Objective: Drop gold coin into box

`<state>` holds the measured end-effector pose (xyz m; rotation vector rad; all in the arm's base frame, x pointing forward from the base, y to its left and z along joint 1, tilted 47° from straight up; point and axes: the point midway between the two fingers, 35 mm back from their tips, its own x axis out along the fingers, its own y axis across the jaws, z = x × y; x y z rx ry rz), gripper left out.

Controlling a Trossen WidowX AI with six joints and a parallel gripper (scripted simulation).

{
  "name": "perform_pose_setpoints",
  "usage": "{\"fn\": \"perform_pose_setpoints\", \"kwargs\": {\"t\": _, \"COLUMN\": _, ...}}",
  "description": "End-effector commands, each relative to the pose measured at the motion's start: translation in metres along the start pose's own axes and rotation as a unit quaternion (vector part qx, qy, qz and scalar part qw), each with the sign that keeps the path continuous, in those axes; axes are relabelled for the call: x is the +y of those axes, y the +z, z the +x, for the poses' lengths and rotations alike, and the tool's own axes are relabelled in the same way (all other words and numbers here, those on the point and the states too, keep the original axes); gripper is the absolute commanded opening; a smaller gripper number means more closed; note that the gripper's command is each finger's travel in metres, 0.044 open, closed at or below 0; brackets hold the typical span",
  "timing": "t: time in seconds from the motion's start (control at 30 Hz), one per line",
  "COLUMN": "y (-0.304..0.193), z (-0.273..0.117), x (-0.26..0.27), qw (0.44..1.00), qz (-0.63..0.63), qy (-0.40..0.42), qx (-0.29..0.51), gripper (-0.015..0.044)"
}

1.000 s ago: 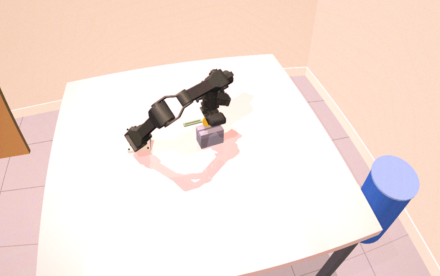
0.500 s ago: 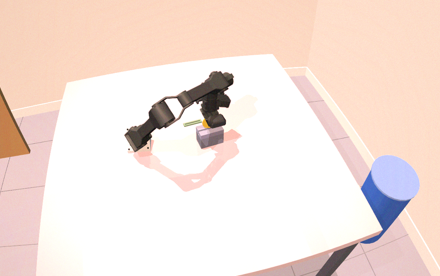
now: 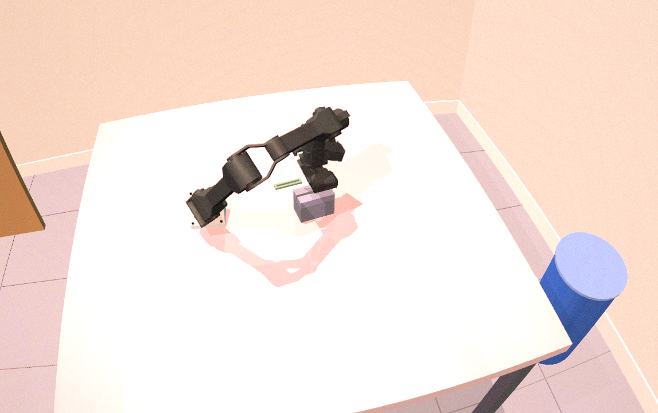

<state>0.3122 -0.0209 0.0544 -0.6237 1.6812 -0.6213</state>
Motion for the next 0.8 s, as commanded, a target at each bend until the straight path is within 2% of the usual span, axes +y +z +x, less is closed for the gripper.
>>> {"fn": "perform_pose_setpoints", "kwargs": {"t": 0.0, "y": 0.0, "z": 0.0, "x": 0.0, "qw": 1.0, "qz": 0.0, "qy": 0.0, "qx": 0.0, "gripper": 0.0161}}
{"fn": "perform_pose_setpoints", "kwargs": {"t": 0.3, "y": 0.0, "z": -0.02, "x": 0.0, "qw": 1.0, "qz": -0.003, "qy": 0.0, "qx": 0.0, "gripper": 0.0397}}
{"fn": "perform_pose_setpoints", "kwargs": {"t": 0.37, "y": 0.0, "z": -0.035, "x": 0.001, "qw": 1.0, "qz": -0.026, "qy": -0.004, "qx": 0.002, "gripper": 0.044}}
{"fn": "perform_pose_setpoints", "kwargs": {"t": 0.47, "y": -0.002, "z": -0.053, "x": 0.002, "qw": 0.999, "qz": -0.052, "qy": -0.009, "qx": 0.003, "gripper": 0.044}}
{"fn": "perform_pose_setpoints", "kwargs": {"t": 0.77, "y": -0.002, "z": -0.053, "x": 0.002, "qw": 0.999, "qz": -0.052, "qy": -0.009, "qx": 0.003, "gripper": 0.044}}
